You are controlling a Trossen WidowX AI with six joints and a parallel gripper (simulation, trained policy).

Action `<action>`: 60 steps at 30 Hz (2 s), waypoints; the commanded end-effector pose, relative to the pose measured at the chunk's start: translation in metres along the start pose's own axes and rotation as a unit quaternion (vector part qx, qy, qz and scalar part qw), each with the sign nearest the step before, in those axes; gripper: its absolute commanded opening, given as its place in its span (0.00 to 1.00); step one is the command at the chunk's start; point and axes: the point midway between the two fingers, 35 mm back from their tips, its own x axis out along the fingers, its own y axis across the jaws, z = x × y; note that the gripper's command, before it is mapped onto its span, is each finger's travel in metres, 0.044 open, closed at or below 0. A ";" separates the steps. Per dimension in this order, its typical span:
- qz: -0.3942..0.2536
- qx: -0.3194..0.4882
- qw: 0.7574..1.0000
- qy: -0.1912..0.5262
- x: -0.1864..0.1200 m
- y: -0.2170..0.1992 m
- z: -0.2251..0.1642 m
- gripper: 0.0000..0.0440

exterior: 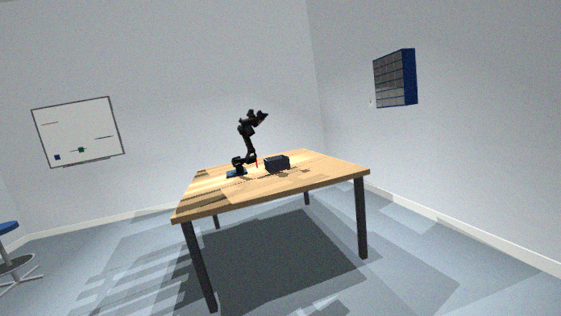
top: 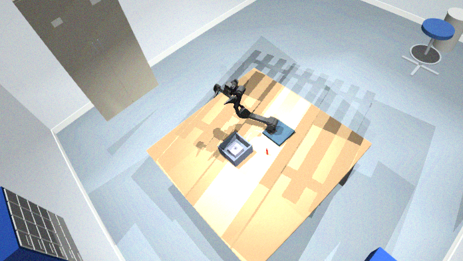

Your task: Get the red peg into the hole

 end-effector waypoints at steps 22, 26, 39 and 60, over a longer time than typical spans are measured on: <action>-0.172 -0.108 0.970 -0.135 -0.076 0.107 0.153 1.00; -0.156 -0.117 0.969 -0.149 -0.070 0.147 0.164 1.00; -0.036 -0.070 0.994 -0.080 -0.014 0.265 0.128 1.00; 0.041 0.183 0.955 0.231 0.028 0.343 -0.015 1.00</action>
